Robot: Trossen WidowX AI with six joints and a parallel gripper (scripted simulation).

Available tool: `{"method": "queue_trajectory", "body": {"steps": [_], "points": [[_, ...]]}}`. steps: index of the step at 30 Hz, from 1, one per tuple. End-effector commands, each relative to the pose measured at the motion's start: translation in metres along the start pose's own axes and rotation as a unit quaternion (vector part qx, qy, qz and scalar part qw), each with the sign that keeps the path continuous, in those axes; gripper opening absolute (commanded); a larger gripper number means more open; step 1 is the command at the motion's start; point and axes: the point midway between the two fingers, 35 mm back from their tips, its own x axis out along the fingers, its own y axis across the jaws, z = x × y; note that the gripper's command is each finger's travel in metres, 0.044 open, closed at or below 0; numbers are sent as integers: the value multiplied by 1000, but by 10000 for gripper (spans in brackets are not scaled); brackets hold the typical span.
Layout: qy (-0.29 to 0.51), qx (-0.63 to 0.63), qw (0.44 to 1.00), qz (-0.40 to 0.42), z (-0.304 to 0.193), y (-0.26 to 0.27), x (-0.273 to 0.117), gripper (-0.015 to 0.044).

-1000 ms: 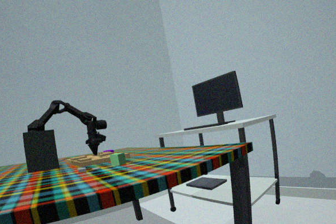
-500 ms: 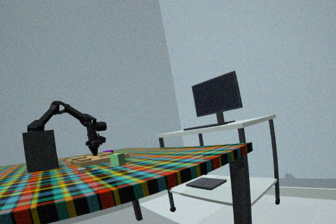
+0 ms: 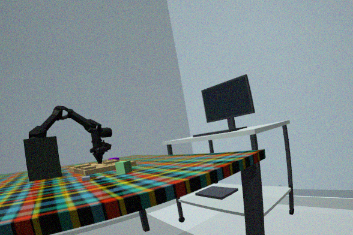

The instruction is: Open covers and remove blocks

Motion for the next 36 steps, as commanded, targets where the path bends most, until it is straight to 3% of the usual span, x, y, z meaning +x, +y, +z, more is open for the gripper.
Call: {"method": "queue_trajectory", "body": {"steps": [1,36], "points": [[0,0,1000,0,0,0,-2,80],[1,1,1000,-3,0,0,-46,80]]}}
